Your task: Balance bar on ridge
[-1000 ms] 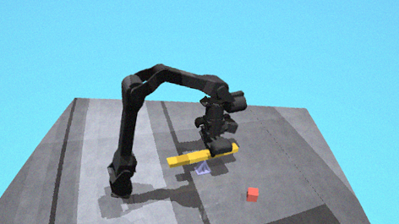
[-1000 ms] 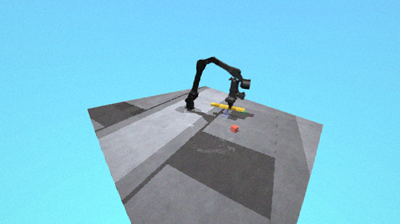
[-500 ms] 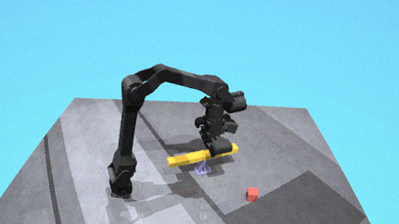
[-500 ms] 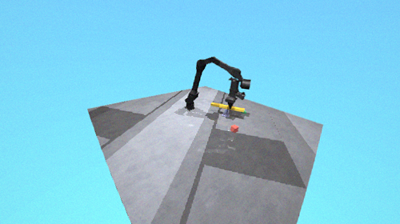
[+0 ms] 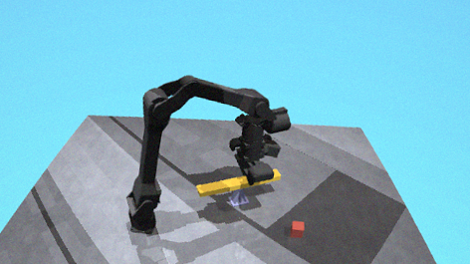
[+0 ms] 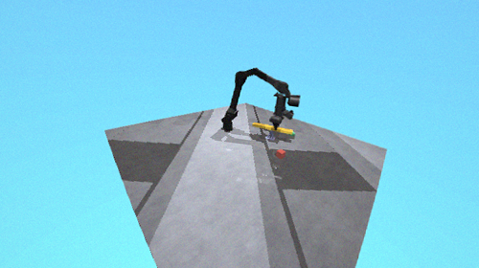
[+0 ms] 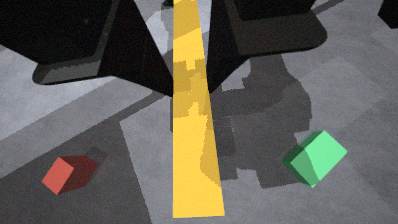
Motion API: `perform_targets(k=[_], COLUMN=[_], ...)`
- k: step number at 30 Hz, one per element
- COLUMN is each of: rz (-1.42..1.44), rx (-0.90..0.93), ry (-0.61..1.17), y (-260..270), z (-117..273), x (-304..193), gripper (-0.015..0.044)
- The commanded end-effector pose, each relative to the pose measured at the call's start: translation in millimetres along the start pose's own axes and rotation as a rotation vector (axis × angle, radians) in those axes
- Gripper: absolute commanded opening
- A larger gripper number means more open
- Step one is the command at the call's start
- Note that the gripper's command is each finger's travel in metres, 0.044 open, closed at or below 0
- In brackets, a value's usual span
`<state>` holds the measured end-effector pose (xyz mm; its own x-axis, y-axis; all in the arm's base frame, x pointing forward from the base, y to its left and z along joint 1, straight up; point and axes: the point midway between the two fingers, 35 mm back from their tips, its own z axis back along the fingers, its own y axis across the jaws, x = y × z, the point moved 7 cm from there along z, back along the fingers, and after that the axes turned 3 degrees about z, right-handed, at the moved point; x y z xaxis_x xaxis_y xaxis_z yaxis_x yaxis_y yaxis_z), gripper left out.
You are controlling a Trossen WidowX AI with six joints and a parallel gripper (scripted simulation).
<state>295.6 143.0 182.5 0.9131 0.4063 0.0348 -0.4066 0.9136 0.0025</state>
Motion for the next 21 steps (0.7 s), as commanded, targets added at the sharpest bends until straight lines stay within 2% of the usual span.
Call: perform_targets(k=[1,21], rz=[-0.004,-0.004], rx=[-0.001,-0.001], ry=[0.002,0.002], y=[-0.1,-0.1], z=[-2.6,-0.6], x=[0.2,0.7], gripper=[0.0000,0.0000])
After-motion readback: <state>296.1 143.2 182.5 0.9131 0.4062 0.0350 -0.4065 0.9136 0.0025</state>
